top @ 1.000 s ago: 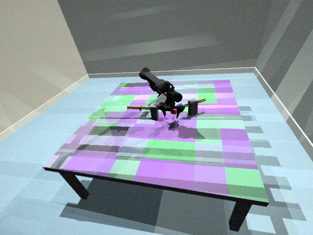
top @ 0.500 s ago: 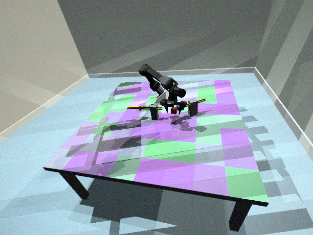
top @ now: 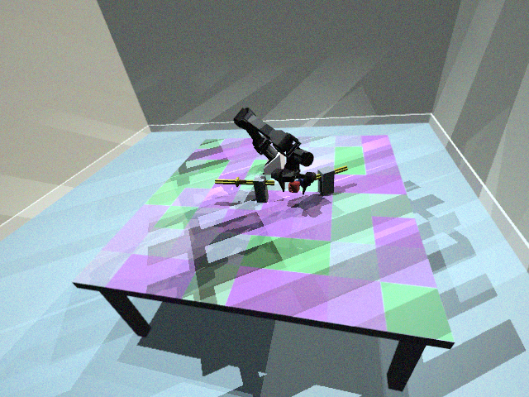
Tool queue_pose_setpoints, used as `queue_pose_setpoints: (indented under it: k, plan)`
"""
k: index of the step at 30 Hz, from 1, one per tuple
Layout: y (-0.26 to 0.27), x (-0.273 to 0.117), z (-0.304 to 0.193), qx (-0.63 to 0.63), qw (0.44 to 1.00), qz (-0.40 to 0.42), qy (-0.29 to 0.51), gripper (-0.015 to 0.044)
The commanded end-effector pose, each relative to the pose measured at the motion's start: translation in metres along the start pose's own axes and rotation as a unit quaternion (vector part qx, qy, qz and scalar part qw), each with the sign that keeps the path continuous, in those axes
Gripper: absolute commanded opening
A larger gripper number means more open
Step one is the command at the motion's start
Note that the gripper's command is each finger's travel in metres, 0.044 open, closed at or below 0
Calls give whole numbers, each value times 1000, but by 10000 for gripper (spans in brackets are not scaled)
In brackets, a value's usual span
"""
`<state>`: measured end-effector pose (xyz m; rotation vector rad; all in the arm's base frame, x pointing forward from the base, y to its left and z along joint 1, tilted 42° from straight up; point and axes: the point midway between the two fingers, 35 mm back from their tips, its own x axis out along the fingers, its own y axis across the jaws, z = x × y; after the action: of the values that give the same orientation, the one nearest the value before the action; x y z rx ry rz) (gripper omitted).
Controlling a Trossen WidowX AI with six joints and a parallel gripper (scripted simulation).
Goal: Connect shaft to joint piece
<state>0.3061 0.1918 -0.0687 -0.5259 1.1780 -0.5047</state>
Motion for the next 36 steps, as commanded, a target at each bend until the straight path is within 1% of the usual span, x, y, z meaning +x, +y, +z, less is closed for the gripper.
queue_pose_setpoints:
  k: [1, 7, 17, 36]
  plan:
    - [-1, 9, -2, -4, 1000, -3, 0, 440]
    - [-1, 16, -3, -4, 1000, -3, 0, 440]
    - [-1, 16, -3, -4, 1000, -3, 0, 182]
    - [-1, 16, -3, -4, 1000, -3, 0, 182]
